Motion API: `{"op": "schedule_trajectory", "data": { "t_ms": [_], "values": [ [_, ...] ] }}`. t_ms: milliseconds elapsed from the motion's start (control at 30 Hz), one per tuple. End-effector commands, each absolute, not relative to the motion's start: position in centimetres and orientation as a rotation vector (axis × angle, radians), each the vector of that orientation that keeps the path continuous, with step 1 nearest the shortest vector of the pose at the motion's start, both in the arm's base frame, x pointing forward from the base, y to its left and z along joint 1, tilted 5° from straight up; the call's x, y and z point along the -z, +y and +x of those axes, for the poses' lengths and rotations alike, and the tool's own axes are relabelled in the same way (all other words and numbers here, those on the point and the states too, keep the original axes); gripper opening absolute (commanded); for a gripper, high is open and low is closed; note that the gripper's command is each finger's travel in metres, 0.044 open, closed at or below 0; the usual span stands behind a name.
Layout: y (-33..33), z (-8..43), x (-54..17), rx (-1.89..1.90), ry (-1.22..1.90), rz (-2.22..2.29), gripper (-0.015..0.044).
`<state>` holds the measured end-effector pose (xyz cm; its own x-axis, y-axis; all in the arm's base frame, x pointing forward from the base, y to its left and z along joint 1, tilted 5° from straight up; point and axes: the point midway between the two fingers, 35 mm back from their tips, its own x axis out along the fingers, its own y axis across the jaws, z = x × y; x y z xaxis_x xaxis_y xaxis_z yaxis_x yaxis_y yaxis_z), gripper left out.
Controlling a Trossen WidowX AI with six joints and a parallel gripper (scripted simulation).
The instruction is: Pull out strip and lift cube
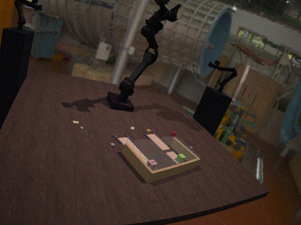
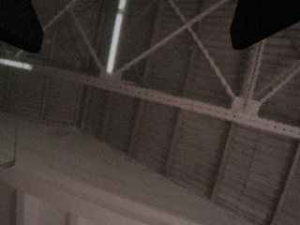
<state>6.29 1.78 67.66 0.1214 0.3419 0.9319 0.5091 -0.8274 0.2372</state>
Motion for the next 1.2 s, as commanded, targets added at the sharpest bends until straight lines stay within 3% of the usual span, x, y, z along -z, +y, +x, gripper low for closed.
{"op": "schedule_trajectory", "data": {
  "t_ms": [0, 333, 700, 933, 1167],
  "values": [
    [1.7, 6.5, -67.6, 1.783, -0.86, -2.236, 0.04],
    [-3.3, 17.0, -62.8, 0.952, -0.808, -1.73, 0.04],
    [-2.9, 27.8, -50.7, 0.258, -0.513, -1.046, 0.04],
    [-0.2, 31.4, -40.6, -0.029, -0.212, -0.643, 0.04],
    [3.4, 31.6, -29.7, -0.208, 0.157, -0.282, 0.04]
  ]
}}
